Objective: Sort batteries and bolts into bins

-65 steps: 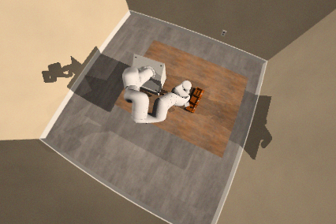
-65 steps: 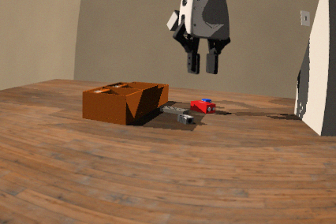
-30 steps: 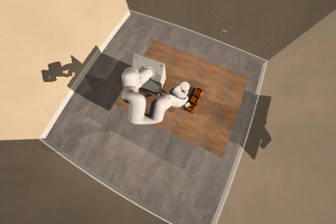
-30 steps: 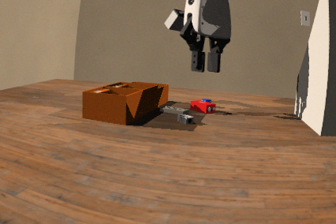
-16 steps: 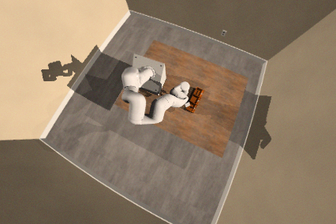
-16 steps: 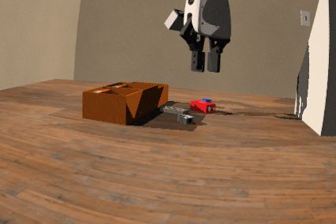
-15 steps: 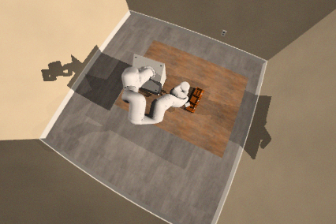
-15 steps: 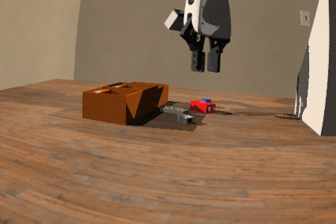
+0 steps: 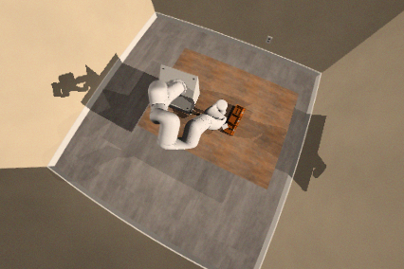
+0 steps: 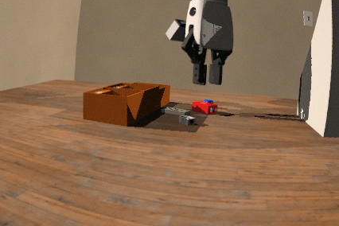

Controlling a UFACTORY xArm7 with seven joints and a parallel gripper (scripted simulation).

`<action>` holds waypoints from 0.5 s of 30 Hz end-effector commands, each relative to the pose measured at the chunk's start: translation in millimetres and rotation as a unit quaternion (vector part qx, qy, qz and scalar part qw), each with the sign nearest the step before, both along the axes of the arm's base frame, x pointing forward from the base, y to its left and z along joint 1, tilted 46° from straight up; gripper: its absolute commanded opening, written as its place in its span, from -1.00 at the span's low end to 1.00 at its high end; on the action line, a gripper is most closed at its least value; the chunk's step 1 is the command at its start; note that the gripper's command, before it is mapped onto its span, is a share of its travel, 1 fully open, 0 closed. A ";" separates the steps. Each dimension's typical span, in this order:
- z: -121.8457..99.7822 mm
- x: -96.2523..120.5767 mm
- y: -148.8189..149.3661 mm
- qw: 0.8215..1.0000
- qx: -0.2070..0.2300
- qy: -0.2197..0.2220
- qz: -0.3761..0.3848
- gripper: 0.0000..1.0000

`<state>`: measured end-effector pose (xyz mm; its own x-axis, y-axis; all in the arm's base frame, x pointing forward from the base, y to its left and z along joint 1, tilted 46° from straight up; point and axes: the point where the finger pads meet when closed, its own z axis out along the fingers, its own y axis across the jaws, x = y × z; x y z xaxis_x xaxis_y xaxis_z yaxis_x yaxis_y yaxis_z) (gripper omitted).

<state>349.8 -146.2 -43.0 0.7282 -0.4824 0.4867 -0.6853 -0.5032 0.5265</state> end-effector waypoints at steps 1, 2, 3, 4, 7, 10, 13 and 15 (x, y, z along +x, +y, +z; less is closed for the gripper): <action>-11.3 2.5 -9.7 1.000 0.001 -0.002 0.002 -0.16; -14.1 2.5 -12.5 1.000 0.001 -0.002 0.002 -0.16; -16.9 2.5 -15.4 1.000 0.001 -0.002 0.002 -0.16; -19.7 2.5 -18.3 1.000 0.001 -0.002 0.002 -0.16; -28.3 2.6 -26.8 1.000 0.001 -0.002 0.002 -0.16; -29.3 2.8 -27.8 1.000 0.001 -0.002 0.002 -0.16; -29.4 3.0 -27.8 1.000 0.001 -0.002 0.002 -0.16; -30.4 2.9 -28.8 1.000 0.001 -0.002 0.002 -0.16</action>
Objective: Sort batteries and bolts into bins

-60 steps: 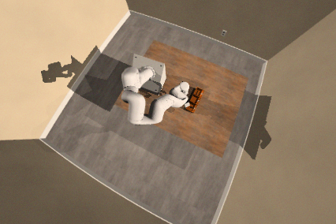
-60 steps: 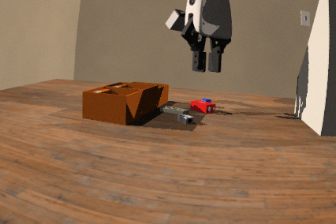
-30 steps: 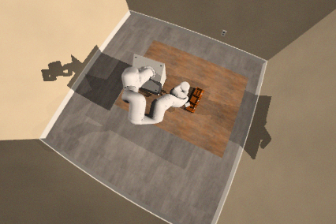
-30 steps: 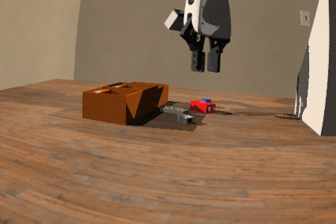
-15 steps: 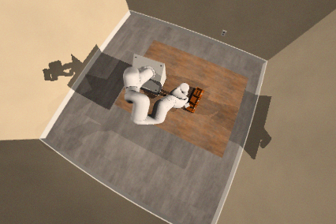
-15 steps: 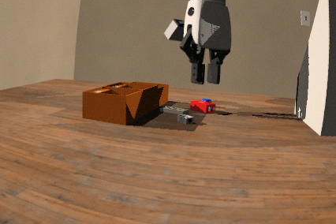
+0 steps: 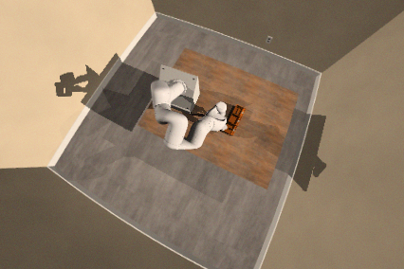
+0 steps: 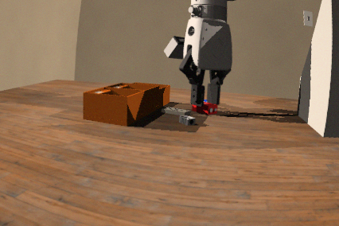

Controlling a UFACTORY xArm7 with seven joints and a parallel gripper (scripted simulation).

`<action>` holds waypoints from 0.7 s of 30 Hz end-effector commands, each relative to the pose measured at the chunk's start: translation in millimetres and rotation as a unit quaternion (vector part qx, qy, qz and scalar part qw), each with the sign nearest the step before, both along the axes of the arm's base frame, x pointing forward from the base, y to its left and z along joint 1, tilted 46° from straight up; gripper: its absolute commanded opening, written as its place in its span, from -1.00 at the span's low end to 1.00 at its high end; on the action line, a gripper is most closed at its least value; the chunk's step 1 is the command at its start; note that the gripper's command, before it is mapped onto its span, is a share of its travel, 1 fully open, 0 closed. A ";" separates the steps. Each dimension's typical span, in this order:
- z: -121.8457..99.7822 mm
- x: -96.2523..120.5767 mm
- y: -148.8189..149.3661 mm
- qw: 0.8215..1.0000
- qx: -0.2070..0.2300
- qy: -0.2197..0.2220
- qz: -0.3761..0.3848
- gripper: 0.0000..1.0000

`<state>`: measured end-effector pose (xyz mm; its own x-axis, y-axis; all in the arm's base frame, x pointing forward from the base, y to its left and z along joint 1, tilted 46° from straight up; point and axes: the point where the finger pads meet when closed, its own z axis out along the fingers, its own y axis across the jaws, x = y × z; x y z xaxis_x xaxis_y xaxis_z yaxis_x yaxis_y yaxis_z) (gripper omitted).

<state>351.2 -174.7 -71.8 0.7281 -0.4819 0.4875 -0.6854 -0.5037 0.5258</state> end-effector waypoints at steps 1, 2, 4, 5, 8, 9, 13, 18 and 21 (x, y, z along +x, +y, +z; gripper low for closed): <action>-2.4 1.5 -1.2 1.000 0.001 -0.001 0.001 -0.16; -3.3 1.3 -2.2 1.000 0.001 -0.001 0.001 -0.16; -5.0 1.1 -4.2 1.000 0.001 -0.001 0.001 -0.16; -5.9 0.9 -5.2 1.000 0.001 -0.001 0.001 -0.16; -8.6 0.7 -8.1 1.000 0.001 -0.001 0.001 -0.16; -8.6 0.6 -8.1 1.000 0.001 -0.001 0.001 -0.16; -8.6 0.6 -8.1 1.000 0.001 -0.001 0.001 -0.16; -8.6 0.6 -8.2 1.000 0.001 -0.001 0.001 -0.16; -8.6 0.5 -8.2 1.000 0.001 -0.001 0.001 -0.16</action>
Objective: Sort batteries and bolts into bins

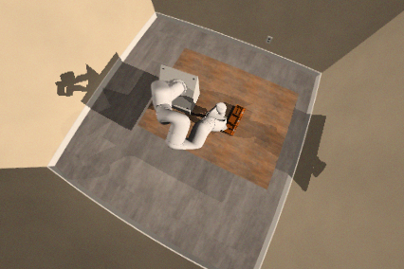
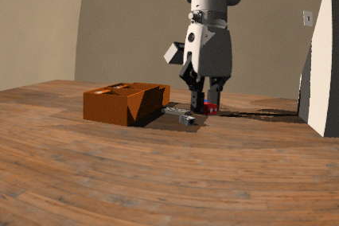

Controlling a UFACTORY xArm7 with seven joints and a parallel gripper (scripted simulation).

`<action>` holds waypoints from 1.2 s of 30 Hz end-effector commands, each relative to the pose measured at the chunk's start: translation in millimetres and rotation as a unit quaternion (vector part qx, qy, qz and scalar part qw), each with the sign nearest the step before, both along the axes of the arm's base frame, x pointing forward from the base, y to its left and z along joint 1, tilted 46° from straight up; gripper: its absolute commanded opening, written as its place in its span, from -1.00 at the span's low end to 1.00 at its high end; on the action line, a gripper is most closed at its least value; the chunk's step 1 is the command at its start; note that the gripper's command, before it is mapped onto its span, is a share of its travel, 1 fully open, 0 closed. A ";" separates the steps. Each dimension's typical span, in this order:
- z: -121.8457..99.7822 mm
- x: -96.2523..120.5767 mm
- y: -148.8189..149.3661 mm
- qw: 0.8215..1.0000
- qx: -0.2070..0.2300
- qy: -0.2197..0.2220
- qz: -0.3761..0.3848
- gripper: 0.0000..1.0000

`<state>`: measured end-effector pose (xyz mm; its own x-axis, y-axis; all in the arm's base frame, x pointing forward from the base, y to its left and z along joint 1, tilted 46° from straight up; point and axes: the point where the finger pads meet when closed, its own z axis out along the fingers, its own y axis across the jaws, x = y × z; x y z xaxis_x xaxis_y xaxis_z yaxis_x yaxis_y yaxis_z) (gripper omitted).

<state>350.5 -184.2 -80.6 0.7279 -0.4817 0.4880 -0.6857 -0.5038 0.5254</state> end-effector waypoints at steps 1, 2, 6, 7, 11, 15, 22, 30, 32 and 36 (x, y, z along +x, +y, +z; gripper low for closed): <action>0.1 1.1 1.3 1.000 0.001 -0.001 0.001 -0.16; 0.1 1.1 1.3 1.000 0.001 -0.001 0.001 -1.00; 0.1 1.1 1.3 1.000 0.001 -0.001 0.001 -1.00; 0.1 1.1 1.3 1.000 0.001 -0.001 0.001 -1.00; 0.1 1.1 1.3 1.000 0.001 -0.001 0.001 -1.00; 0.1 1.1 1.3 1.000 0.001 -0.001 0.001 -1.00; 0.2 1.2 1.4 1.000 0.001 -0.001 0.001 -1.00; 0.2 1.2 1.4 1.000 0.001 -0.001 0.001 -1.00; 0.2 1.2 1.4 1.000 0.001 -0.001 0.001 -1.00; 7.1 1.2 8.4 1.000 0.001 -0.001 0.001 -1.00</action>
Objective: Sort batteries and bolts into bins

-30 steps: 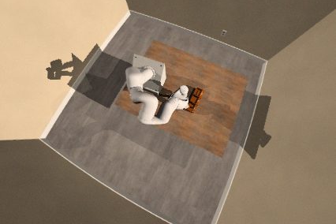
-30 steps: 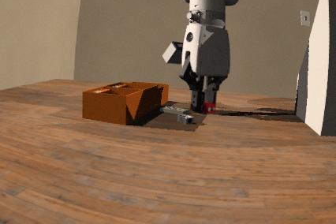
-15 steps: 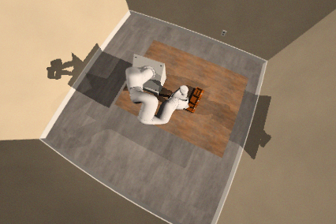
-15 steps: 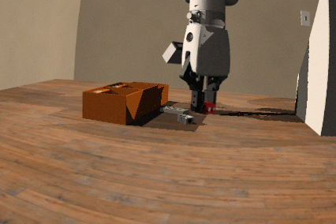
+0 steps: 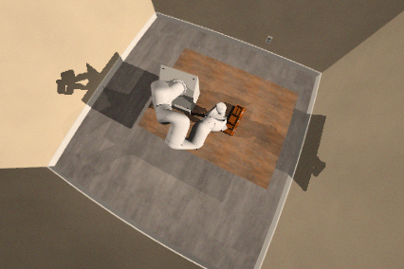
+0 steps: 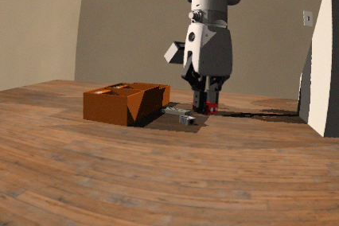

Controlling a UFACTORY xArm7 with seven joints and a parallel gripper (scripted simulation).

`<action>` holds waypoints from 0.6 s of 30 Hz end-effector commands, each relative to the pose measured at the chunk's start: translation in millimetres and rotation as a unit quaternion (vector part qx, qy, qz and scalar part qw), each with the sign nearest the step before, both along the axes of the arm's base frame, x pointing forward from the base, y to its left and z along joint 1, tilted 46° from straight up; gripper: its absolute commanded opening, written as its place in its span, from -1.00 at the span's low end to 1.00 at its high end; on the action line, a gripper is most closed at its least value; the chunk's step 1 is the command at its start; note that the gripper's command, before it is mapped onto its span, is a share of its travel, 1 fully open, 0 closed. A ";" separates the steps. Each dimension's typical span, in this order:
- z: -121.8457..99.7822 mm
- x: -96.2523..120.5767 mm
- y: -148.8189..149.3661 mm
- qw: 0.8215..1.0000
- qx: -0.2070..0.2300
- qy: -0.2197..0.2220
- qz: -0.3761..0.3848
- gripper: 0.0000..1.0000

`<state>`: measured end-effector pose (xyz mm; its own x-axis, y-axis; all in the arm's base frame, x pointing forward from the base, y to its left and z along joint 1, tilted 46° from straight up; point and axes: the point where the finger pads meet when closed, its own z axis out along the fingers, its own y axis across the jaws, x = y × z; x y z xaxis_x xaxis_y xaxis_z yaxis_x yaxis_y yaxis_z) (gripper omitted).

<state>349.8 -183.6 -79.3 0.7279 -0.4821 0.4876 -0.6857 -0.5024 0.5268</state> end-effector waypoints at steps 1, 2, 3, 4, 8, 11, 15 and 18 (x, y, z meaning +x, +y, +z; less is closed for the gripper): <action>8.2 2.0 10.2 1.000 0.001 -0.001 0.002 -1.00; 10.5 2.0 12.6 1.000 0.001 -0.001 0.002 -1.00; 12.8 2.0 14.9 1.000 0.001 -0.001 0.002 -1.00; 15.1 2.0 17.3 1.000 0.001 -0.001 0.002 -1.00; 24.4 2.1 26.9 1.000 0.001 -0.002 0.002 -1.00; 26.8 2.2 29.3 1.000 0.001 -0.002 0.002 -1.00; 36.1 2.2 38.8 1.000 0.001 -0.002 0.002 -1.00; 40.8 2.3 43.6 1.000 0.001 -0.002 0.002 -1.00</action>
